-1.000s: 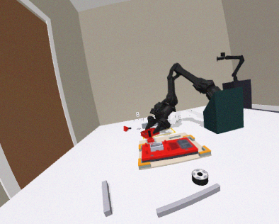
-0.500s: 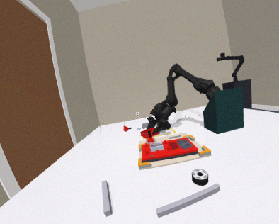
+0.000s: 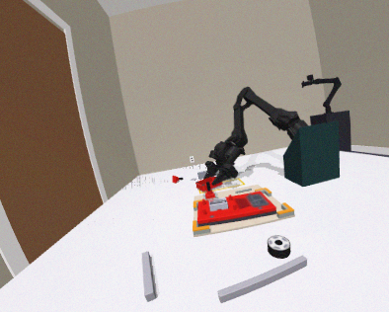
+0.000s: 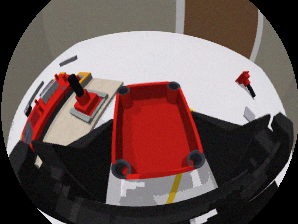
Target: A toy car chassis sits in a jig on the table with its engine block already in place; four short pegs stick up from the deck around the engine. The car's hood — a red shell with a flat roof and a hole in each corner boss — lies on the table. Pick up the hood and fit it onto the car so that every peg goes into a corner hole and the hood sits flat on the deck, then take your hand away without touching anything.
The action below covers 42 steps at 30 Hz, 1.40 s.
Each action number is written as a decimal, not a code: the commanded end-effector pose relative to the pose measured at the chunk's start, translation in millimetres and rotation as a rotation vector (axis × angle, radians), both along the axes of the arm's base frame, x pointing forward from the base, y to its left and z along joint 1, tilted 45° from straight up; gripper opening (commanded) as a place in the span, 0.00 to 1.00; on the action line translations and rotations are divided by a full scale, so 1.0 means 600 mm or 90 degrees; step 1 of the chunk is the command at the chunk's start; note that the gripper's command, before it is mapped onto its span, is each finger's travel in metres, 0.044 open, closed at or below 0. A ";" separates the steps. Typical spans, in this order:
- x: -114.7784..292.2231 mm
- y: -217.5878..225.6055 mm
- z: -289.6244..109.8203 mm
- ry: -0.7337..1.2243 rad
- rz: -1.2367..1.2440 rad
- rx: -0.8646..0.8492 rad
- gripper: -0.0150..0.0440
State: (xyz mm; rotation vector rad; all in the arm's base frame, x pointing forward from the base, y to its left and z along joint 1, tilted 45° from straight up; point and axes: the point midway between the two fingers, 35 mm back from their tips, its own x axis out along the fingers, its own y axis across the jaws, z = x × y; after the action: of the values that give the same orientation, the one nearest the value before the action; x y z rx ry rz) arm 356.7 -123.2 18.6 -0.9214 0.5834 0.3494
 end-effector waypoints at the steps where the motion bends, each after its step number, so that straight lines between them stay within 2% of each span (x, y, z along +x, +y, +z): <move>1: 0.002 0.015 0.021 -0.007 0.002 -0.002 0.32; 3: 0.001 0.023 0.029 -0.007 0.002 -0.002 0.25; 15: -0.012 0.072 0.077 -0.008 0.002 -0.001 0.25; 22: -0.012 0.073 0.077 -0.008 -0.013 0.019 0.25; 42: -0.011 0.072 0.075 0.007 -0.241 0.321 0.25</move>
State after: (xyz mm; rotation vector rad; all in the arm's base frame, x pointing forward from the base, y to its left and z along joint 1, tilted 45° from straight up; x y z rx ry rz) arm 349.7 -80.1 63.5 -0.3841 0.6252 0.1705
